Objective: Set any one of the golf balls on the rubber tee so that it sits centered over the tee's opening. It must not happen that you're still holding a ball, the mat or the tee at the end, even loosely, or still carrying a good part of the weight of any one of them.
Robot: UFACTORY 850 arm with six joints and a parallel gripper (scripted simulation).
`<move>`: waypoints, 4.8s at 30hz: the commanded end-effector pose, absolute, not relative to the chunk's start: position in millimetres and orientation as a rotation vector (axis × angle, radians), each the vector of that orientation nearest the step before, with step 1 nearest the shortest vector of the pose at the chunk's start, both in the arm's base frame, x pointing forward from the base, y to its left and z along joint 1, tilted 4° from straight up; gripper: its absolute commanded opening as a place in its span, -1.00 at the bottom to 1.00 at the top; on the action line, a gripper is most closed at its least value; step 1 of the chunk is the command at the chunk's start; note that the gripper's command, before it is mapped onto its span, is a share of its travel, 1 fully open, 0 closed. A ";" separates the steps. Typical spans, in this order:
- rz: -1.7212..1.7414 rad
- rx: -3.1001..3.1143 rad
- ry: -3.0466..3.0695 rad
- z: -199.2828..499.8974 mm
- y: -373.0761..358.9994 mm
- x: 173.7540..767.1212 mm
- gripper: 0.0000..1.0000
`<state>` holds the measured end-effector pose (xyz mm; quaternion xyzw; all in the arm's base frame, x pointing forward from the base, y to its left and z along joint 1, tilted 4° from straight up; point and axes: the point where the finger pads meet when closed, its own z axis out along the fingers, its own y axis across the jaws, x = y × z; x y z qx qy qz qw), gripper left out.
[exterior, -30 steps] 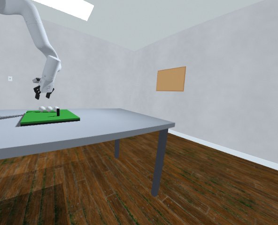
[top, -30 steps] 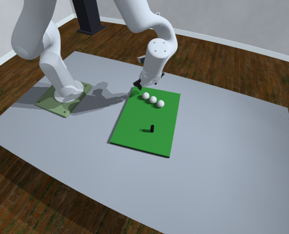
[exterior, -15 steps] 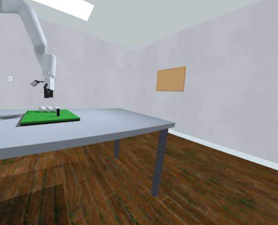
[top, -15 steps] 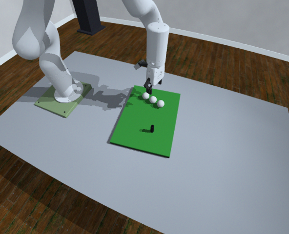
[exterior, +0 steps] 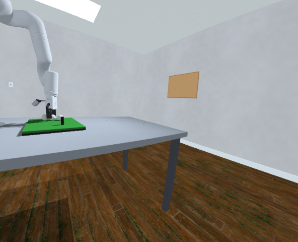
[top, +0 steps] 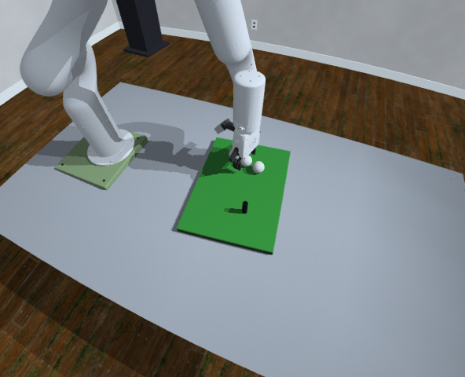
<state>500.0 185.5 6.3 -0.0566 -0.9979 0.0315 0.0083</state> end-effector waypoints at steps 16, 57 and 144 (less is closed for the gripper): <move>0.099 -0.177 -3.124 -1.6 186.5 504.3 -1.00; 0.101 -0.178 -3.125 117.9 134.8 546.9 -1.00; 0.103 -0.178 -3.125 60.1 12.3 596.4 1.00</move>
